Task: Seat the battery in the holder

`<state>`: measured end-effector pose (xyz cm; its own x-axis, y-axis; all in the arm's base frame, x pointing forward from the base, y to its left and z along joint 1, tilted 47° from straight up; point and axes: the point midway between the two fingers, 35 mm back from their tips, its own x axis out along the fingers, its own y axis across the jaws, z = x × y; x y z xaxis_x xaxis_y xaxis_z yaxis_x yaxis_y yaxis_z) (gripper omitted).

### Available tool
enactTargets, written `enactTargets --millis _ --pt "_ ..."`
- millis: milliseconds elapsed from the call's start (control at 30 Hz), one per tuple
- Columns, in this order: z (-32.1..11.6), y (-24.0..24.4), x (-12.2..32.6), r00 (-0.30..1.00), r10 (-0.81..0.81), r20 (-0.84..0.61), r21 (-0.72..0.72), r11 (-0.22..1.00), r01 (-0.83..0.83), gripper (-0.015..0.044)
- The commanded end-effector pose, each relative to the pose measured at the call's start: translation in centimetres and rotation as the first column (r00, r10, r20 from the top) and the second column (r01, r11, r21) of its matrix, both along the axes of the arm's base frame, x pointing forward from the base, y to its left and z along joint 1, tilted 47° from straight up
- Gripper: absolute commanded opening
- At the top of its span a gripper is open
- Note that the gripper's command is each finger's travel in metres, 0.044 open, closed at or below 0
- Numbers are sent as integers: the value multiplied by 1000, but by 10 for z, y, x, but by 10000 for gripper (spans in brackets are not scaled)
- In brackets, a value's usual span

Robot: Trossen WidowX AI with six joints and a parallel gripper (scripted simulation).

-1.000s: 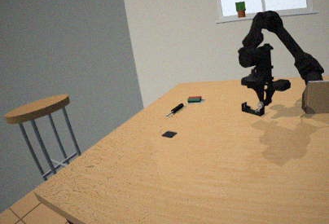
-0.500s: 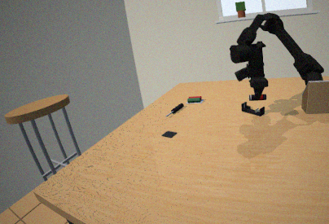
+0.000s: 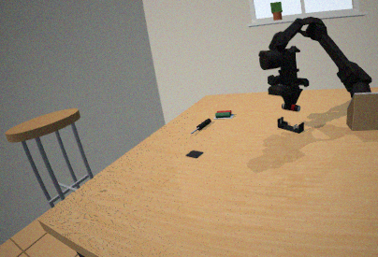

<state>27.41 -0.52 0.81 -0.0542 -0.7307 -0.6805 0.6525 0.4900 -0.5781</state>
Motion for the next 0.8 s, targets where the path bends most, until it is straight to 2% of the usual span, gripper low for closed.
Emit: enactTargets --millis 0,767 --pt "4 0 4 999 -24 37 -6 1000 24 80" --pt "-19 -33 6 977 155 149 -172 977 -128 80"
